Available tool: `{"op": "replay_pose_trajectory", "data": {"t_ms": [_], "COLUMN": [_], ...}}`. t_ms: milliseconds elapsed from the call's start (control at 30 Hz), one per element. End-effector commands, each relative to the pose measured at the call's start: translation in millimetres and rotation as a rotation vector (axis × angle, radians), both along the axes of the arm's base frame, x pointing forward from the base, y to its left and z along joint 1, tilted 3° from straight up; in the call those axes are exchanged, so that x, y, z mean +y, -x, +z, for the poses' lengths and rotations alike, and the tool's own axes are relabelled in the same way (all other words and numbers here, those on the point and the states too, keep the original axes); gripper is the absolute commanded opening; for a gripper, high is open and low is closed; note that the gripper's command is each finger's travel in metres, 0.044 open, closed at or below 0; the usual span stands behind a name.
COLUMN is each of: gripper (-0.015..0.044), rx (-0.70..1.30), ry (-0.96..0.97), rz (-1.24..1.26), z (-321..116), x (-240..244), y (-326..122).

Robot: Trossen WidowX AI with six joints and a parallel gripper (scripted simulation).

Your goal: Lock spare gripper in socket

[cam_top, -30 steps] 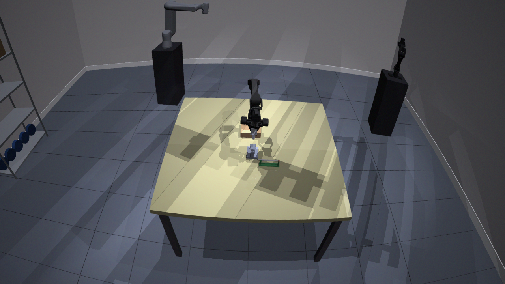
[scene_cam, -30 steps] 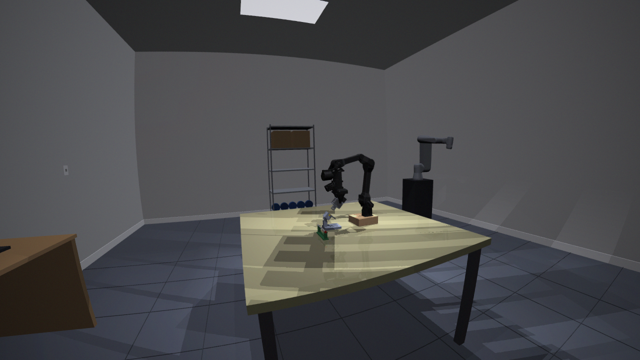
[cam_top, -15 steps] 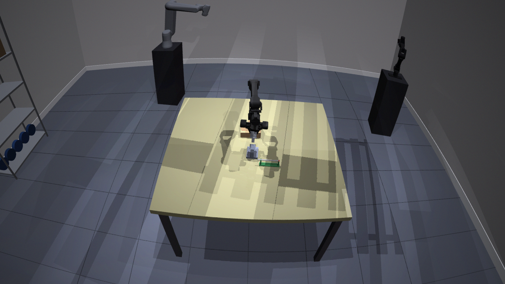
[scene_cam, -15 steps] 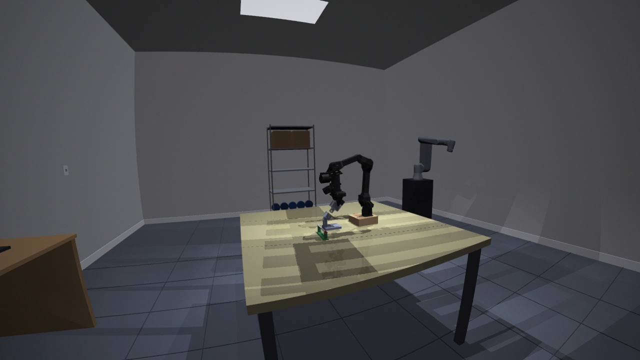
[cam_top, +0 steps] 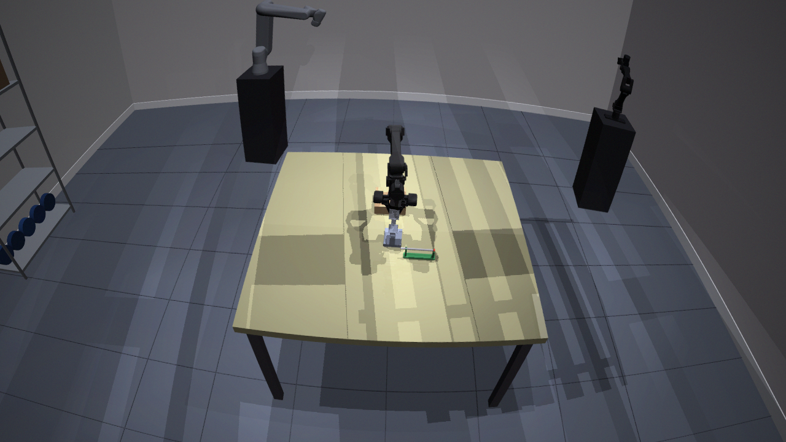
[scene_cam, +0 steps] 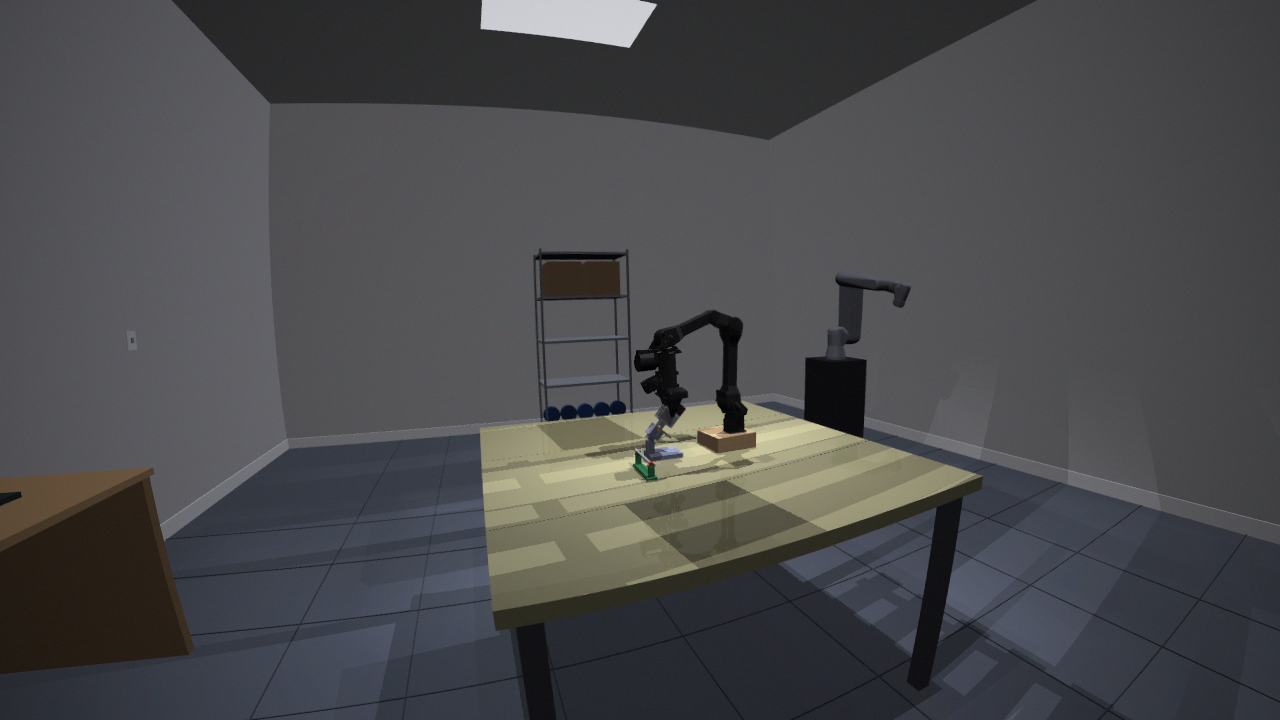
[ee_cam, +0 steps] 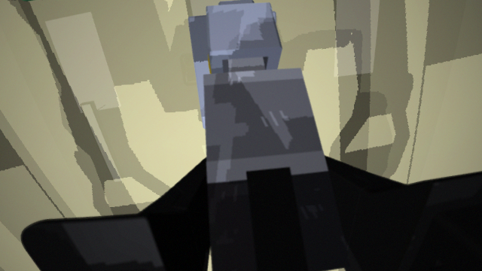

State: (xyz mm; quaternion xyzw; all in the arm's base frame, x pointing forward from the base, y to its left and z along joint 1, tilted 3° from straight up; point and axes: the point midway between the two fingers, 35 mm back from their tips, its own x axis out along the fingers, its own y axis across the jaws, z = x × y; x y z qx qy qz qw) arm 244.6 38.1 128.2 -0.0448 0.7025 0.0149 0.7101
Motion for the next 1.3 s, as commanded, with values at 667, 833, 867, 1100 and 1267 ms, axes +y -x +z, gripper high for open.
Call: {"op": "replay_pose_trajectory", "data": {"t_ms": [667,833,867,1100,1267], "gripper": [0.0000,0.0000,0.0000,0.0157,0.0289], "rx": [0.002,0.002,0.002,0.002,0.002], "ry": [-0.001,-0.001,-0.001,-0.001,-0.001], "rz": [-0.001,-0.001,-0.001,-0.001,-0.001], "z": [-15,-15,-15,-15,-15], "x": [1,1,1,1,1], "y": [-15,-15,-15,-15,-15]}}
